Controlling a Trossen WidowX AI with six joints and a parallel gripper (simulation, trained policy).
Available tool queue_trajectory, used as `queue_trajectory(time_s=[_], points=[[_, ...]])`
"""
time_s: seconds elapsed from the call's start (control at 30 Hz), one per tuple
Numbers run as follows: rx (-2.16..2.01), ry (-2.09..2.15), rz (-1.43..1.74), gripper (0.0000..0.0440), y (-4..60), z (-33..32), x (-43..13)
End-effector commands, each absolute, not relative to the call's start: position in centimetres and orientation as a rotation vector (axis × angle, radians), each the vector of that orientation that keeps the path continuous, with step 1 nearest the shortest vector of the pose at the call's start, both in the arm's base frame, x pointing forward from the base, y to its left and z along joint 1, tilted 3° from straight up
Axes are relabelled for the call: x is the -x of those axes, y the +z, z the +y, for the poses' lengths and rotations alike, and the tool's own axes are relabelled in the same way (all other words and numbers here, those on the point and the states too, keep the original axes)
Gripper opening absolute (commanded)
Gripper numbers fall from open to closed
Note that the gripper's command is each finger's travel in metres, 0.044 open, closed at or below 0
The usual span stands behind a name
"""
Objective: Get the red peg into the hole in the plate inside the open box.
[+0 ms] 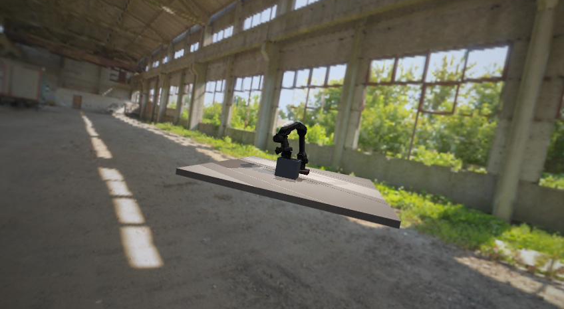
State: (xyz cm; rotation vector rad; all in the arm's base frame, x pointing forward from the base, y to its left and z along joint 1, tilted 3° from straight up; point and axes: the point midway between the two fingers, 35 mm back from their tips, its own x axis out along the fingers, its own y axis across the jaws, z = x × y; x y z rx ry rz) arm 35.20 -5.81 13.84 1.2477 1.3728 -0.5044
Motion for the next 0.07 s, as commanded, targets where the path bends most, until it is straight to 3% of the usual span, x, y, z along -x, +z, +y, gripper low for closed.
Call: queue_trajectory(time_s=[0.0, 0.03], points=[[-1.265, -0.465, 1.365, 0.0157, 14.48, -5.89, -35.8], [-1.269, -0.455, 1.361, 0.0157, 14.67, -5.92, -35.92]])
